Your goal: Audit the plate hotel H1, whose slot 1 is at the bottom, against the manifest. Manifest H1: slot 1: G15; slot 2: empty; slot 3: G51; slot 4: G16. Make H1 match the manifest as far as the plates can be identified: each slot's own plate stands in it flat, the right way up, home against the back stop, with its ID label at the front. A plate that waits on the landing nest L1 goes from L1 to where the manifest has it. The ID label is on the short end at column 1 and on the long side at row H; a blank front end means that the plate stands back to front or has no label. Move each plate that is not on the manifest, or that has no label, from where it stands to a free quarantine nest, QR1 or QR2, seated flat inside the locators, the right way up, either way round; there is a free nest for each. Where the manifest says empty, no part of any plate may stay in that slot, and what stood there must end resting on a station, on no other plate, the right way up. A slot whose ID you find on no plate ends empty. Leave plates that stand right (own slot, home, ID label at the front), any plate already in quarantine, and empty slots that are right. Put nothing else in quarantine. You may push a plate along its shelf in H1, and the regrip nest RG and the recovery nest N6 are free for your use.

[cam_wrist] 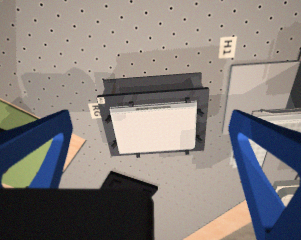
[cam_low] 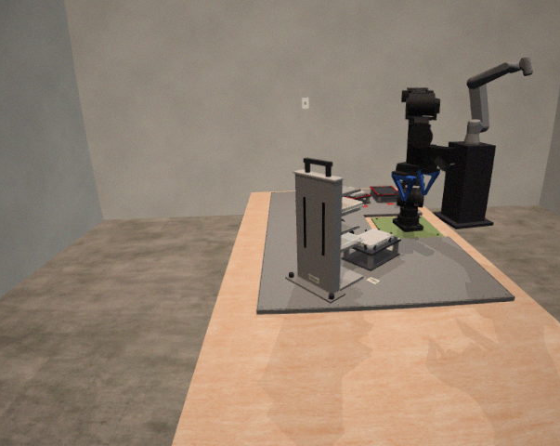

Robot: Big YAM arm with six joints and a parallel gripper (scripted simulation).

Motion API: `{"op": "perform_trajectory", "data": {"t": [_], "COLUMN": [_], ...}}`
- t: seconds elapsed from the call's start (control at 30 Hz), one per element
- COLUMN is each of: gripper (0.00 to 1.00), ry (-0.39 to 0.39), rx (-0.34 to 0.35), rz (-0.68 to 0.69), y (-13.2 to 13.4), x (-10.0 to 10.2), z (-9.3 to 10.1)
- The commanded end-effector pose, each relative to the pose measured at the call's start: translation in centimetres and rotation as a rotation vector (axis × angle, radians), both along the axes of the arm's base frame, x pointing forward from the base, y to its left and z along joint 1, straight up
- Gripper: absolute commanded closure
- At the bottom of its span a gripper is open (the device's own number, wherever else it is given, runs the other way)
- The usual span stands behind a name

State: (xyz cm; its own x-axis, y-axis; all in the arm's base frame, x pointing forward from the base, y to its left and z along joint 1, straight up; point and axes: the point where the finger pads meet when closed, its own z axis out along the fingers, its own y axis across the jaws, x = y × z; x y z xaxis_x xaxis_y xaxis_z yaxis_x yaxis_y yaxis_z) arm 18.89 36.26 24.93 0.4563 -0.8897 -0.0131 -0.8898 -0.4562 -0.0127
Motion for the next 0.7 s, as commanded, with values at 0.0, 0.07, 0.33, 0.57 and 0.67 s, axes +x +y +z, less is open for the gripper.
{"op": "perform_trajectory", "data": {"t": [0.0, 0.07, 0.33, 0.57, 0.67], "gripper": [0.00, 0.00, 0.00, 0.00, 0.00], "ry": [-0.022, -0.019, -0.002, -0.007, -0.002], "rx": [0.027, 0.027, -0.004, 0.005, -0.004], "rz": [0.100, 0.100, 0.096, 0.092, 0.092], "y": [1.7, 0.5, 0.8, 0.7, 0.8], "x": [0.1, -0.5, -0.2, -0.2, -0.2], "z": [2.5, 0.8, -2.5, -4.5, -5.9]}}
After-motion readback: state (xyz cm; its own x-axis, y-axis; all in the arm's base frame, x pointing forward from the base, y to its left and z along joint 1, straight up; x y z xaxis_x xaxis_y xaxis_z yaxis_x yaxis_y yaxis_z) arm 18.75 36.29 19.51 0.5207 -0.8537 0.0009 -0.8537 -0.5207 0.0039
